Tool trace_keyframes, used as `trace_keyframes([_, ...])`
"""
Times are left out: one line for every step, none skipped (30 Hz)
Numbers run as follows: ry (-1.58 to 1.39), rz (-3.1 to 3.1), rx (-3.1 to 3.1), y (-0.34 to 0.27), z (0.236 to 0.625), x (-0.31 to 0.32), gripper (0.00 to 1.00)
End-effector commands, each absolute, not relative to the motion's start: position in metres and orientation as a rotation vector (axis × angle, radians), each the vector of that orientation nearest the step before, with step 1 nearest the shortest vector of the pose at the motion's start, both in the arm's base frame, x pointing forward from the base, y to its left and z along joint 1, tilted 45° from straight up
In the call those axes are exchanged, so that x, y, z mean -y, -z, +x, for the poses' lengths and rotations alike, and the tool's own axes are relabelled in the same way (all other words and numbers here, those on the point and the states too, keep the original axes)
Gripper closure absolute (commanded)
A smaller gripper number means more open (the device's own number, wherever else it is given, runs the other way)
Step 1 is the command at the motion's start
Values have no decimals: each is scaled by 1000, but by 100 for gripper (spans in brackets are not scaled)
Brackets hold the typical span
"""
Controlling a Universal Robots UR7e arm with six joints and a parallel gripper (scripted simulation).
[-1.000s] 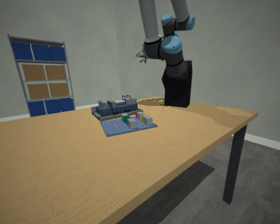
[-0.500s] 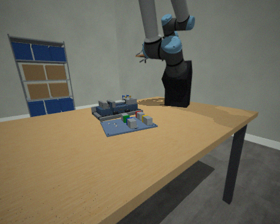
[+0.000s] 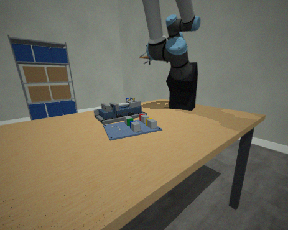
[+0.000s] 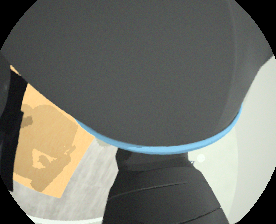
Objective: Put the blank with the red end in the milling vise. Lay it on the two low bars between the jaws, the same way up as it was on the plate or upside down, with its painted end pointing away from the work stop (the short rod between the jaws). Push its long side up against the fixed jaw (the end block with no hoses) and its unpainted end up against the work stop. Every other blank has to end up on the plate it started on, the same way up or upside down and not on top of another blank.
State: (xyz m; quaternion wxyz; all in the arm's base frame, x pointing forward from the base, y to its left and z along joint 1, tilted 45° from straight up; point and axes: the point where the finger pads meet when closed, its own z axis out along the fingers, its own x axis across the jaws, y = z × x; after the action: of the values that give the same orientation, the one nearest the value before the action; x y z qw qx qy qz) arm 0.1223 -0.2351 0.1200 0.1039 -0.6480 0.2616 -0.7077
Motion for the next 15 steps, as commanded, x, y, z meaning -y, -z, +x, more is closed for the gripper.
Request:
trace_keyframes([2131, -1869, -799, -125, 122, 230, 0])
trace_keyframes([2174, -1825, -826, -131, 122, 225, 0])
trace_keyframes([2215, -1779, -853, -136, 122, 220, 0])
trace_keyframes([2257, -1733, -879, -142, 122, 215, 0])
trace_keyframes([2297, -1685, -906, -147, 122, 210, 0])
trace_keyframes([2297, -1685, -906, -147, 122, 210, 0])
trace_keyframes([2297, -1685, -906, -147, 122, 210, 0])
trace_keyframes([2297, -1685, -906, -147, 122, 210, 0])
trace_keyframes([2297, -1685, -906, -147, 122, 210, 0])
trace_keyframes([2297, -1685, -906, -147, 122, 210, 0])
trace_keyframes([2297, -1685, -906, -147, 122, 210, 0])
trace_keyframes([2297, -1685, -906, -147, 122, 210, 0])
trace_keyframes([2297, -1685, -906, -147, 122, 210, 0])
trace_keyframes([2297, -1685, -906, -147, 122, 210, 0])
trace_keyframes([2297, -1685, -906, -147, 122, 210, 0])
